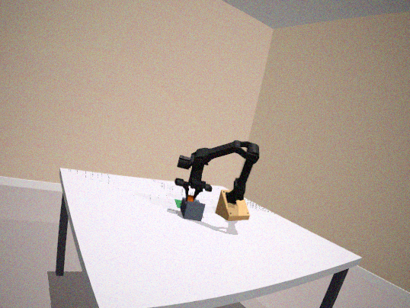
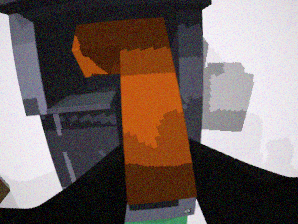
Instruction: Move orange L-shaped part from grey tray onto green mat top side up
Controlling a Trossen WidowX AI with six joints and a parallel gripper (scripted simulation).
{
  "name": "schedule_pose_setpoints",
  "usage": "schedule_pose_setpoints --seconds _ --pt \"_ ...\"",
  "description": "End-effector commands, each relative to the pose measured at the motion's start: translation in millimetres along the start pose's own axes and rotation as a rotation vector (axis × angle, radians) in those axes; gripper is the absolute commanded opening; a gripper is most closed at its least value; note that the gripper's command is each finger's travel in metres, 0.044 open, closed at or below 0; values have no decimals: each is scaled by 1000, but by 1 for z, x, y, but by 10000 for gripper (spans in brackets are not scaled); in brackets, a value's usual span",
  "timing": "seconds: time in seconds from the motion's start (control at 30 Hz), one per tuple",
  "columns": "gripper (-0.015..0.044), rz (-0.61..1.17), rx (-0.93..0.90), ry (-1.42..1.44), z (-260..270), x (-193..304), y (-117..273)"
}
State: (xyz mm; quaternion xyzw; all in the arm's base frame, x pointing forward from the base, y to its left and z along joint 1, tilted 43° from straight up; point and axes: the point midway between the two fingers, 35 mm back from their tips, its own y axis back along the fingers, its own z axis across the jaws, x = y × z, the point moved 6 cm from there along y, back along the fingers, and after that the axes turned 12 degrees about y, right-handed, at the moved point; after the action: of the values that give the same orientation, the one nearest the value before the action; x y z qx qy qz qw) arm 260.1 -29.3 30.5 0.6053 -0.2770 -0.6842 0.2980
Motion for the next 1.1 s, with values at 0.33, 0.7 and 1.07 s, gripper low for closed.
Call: schedule_pose_setpoints --seconds 0.33,0.7,1.07 --pt "0 -2 -1 -2 1 0 13" --pt "0 -3 -3 -5 1 0 29" --pt "0 -3 -3 -6 1 1 47"
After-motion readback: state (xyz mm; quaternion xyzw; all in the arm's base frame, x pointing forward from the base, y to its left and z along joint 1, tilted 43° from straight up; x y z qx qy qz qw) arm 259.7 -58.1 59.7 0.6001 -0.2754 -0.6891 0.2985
